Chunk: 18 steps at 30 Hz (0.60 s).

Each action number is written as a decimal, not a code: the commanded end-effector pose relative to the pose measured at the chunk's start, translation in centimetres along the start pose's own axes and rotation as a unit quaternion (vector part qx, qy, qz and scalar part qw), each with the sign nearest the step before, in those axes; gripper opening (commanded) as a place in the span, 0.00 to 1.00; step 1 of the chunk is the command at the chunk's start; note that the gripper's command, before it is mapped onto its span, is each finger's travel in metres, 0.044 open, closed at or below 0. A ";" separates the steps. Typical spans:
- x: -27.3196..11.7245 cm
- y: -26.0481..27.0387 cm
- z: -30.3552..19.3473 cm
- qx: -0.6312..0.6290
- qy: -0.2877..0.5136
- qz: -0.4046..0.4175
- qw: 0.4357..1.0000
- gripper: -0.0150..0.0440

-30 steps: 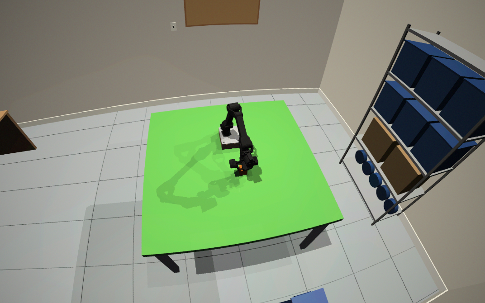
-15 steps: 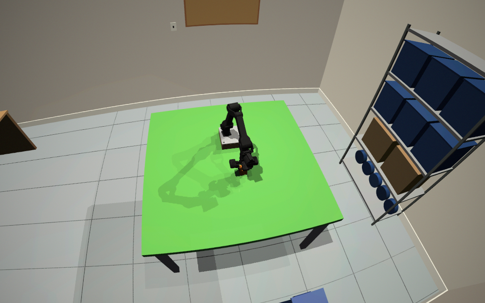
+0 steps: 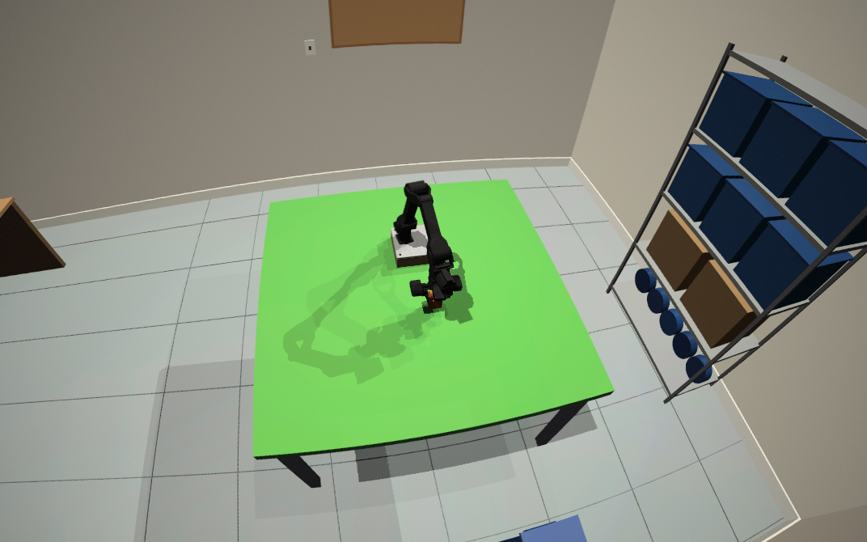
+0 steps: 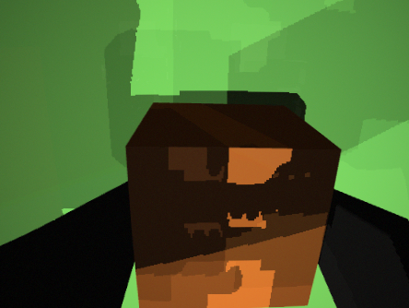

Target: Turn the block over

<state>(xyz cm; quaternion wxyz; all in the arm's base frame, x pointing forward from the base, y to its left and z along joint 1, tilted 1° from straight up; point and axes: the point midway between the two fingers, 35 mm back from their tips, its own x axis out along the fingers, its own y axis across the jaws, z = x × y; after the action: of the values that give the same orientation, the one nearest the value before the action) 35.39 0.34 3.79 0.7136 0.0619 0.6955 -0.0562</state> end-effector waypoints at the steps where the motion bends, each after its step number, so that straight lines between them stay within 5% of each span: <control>1: -0.3 0.0 0.1 -0.002 -0.006 0.001 1.000 0.25; 18: 0.4 0.1 0.2 -0.005 -0.141 -0.001 0.990 0.25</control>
<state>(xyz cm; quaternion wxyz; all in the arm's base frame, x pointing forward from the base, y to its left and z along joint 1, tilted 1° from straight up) 35.80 0.48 3.45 0.7937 0.0500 0.6034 -0.0588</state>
